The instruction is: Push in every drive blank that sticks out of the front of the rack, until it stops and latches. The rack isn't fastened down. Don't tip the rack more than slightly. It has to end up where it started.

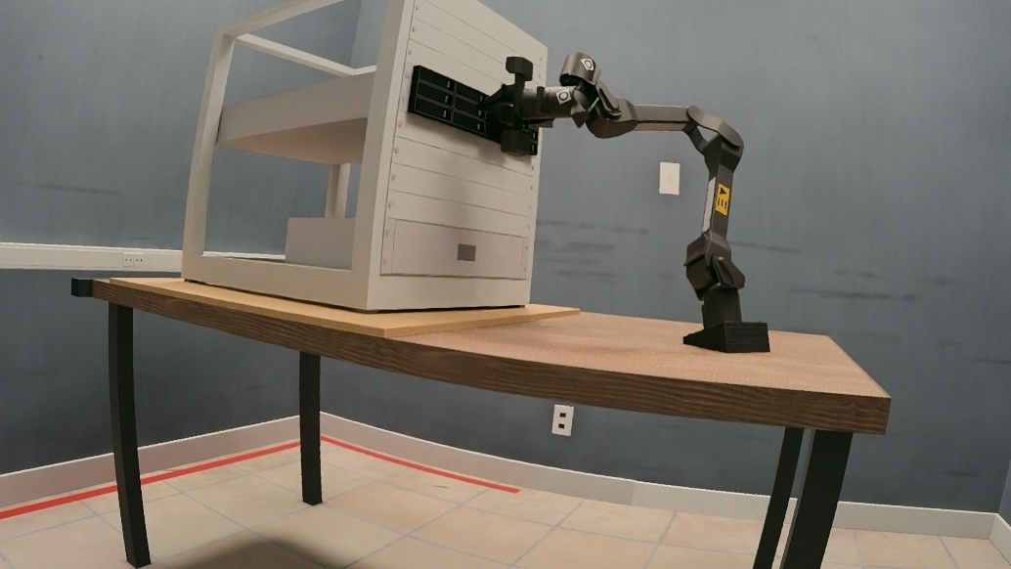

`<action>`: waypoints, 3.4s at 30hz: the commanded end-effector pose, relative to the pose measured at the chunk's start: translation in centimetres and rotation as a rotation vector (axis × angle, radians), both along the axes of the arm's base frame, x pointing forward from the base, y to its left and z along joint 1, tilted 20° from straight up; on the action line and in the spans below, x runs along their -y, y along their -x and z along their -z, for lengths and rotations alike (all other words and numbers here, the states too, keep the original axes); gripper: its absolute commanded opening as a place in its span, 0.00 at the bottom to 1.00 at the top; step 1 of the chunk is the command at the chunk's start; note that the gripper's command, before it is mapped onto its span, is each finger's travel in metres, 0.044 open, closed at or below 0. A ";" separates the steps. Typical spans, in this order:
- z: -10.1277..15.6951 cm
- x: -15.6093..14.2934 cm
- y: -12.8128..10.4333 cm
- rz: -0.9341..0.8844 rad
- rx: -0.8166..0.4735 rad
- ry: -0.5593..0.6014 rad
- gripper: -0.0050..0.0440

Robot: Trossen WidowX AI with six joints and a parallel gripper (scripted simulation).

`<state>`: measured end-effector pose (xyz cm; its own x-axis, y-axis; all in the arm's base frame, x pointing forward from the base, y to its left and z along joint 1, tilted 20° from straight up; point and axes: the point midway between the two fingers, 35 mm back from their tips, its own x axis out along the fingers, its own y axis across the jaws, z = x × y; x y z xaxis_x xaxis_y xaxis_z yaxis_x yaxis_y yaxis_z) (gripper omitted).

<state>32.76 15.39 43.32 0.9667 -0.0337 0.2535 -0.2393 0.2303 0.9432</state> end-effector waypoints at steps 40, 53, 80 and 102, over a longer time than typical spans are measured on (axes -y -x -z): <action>-1.2 0.1 -0.6 -0.005 0.017 -0.014 0.00; -1.2 0.1 -0.9 -0.005 0.017 -0.014 0.00; -1.4 0.2 -1.4 -0.005 0.017 -0.014 0.00; -1.0 0.1 0.2 -0.005 0.017 -0.014 0.00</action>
